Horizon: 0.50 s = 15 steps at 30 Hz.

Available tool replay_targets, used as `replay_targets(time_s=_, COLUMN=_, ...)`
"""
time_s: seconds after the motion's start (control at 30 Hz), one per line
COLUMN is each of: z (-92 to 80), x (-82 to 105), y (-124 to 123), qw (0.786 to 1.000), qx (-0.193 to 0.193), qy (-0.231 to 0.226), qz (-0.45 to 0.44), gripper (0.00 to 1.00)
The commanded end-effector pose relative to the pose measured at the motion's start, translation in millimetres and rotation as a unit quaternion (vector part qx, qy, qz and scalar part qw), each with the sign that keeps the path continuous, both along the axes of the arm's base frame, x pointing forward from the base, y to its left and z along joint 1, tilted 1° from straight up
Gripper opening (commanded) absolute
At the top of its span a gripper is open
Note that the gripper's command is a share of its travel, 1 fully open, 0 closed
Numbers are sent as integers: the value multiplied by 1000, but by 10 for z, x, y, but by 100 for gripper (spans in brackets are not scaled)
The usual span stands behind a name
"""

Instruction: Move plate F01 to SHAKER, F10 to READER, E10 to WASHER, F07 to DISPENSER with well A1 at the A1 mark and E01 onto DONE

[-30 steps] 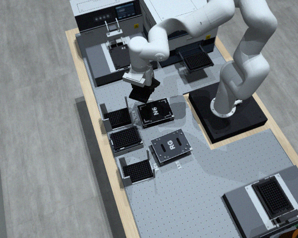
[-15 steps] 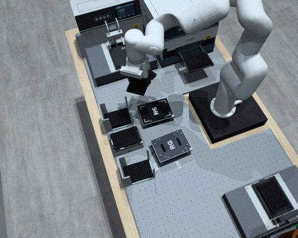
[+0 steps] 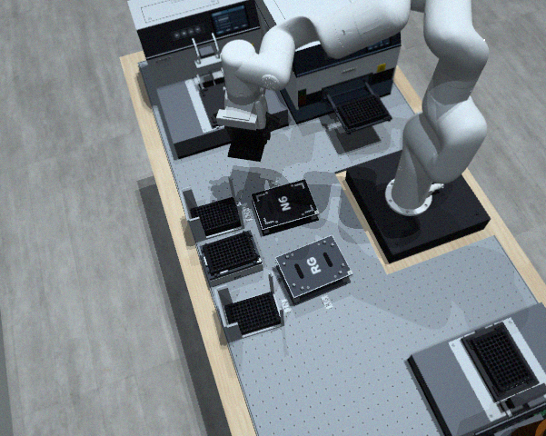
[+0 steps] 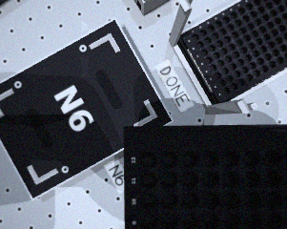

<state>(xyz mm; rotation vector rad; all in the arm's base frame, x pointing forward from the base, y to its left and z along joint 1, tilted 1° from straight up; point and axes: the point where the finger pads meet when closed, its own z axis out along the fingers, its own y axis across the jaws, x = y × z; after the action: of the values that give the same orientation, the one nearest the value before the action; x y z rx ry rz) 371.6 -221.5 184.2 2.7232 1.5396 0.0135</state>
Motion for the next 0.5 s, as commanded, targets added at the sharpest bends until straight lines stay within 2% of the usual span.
replay_targets(time_s=0.0, z=16, x=24, y=-124, qw=1000, qx=1, qy=-2, qz=2, gripper=0)
replay_targets(time_s=0.47, z=18, x=48, y=-558, qw=998, qx=0, qy=-1, qz=70, gripper=0)
